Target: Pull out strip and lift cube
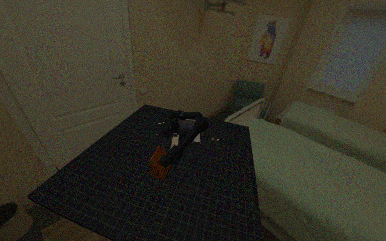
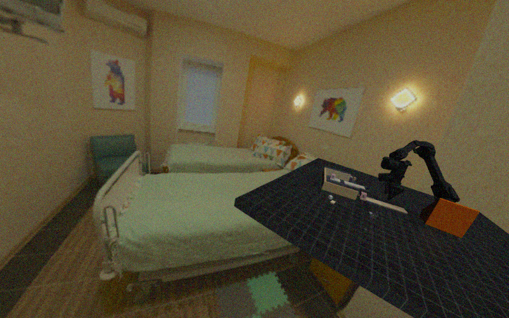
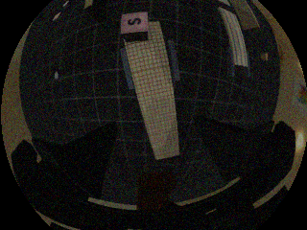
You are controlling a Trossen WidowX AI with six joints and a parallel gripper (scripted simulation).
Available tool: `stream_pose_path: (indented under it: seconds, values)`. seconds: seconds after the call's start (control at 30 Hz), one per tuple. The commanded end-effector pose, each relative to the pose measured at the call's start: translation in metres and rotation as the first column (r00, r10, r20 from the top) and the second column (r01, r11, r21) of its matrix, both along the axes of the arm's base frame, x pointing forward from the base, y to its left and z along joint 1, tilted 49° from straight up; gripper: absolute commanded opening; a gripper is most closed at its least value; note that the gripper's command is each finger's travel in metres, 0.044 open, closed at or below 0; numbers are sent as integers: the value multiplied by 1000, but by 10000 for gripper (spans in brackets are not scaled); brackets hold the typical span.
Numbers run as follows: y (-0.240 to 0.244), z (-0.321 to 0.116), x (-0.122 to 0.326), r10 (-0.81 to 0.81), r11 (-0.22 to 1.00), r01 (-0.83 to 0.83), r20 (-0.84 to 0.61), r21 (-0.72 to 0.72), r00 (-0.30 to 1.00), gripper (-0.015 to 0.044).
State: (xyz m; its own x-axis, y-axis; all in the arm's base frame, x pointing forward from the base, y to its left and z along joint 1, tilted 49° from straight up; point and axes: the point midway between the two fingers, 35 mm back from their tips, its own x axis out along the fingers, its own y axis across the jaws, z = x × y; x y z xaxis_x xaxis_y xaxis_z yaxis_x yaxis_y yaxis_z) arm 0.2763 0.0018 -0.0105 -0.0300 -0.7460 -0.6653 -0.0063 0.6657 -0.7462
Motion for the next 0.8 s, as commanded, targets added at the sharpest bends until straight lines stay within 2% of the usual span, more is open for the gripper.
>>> stream_pose_path:
  seconds: [0.0,0.77]
  values:
    - [2,-1,15,0,1000,0,0,-2,1000,440]
    - [19,-7,105,0,1000,0,5,-1,1000,440]
